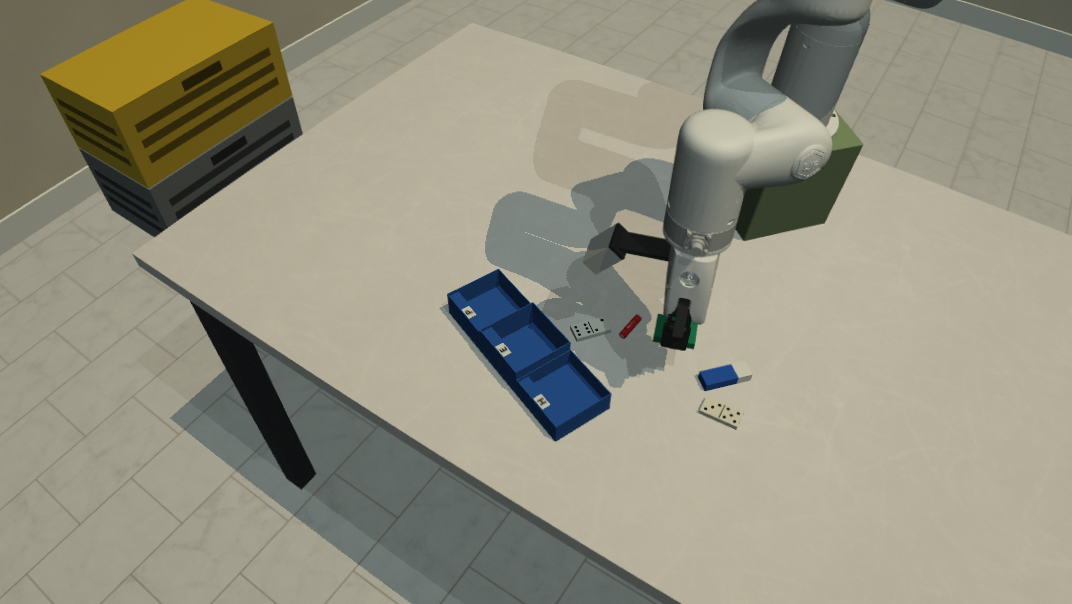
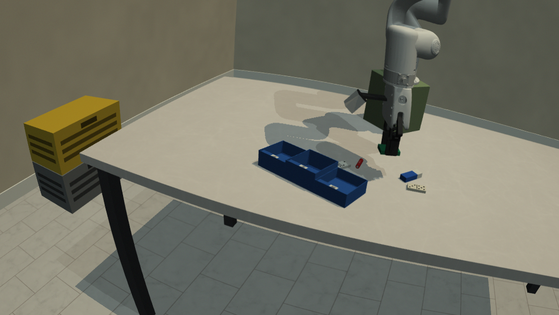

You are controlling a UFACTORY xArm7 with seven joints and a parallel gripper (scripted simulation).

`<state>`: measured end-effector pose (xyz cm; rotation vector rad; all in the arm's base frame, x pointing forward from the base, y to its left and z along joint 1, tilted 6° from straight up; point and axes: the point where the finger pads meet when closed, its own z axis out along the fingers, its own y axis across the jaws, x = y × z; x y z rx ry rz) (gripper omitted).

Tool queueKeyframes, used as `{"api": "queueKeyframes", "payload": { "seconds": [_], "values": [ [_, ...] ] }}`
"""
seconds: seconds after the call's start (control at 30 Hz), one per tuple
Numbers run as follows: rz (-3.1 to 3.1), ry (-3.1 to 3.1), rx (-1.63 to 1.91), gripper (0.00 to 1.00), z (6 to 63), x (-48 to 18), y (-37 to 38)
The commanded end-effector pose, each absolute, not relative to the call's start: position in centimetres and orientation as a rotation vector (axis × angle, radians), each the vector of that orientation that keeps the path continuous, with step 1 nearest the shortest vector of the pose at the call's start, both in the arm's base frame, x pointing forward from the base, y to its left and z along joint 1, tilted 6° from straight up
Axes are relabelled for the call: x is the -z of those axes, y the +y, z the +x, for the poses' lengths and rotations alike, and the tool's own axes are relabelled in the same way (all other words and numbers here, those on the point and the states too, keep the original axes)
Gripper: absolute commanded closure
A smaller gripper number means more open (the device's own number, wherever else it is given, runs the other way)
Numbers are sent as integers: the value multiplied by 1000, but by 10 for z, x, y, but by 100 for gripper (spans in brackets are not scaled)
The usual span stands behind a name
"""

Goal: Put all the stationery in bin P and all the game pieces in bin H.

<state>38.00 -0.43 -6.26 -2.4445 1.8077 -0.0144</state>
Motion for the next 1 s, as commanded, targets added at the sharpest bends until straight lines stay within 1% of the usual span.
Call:
{"api": "queueKeyframes", "payload": {
  "seconds": [0.0, 0.97],
  "values": [
    [-2443, 1809, 18, 100, 383, 62, -16],
    [-2443, 1810, 19, 100, 412, 71, -167]
  ]
}}
